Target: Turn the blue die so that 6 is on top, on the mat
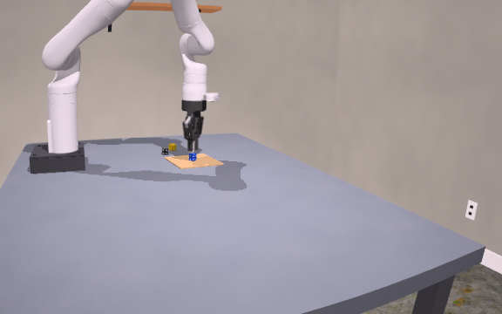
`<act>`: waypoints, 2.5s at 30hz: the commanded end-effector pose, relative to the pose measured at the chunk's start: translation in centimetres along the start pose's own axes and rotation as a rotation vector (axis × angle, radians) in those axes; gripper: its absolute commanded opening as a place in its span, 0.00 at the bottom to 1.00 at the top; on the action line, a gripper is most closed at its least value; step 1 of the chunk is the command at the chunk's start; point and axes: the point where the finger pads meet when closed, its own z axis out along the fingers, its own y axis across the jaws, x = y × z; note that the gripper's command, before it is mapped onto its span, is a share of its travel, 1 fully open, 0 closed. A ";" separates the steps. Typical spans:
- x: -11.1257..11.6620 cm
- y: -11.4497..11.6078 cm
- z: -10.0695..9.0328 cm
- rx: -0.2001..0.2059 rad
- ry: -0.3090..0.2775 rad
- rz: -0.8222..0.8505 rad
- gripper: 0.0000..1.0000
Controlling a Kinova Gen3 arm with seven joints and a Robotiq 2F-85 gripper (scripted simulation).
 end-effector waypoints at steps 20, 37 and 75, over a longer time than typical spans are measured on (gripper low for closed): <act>0.0 0.0 0.8 0.001 0.002 0.000 0.35; 0.0 0.0 2.3 0.001 0.002 0.000 0.35; 0.0 0.0 2.3 0.001 0.002 0.000 0.15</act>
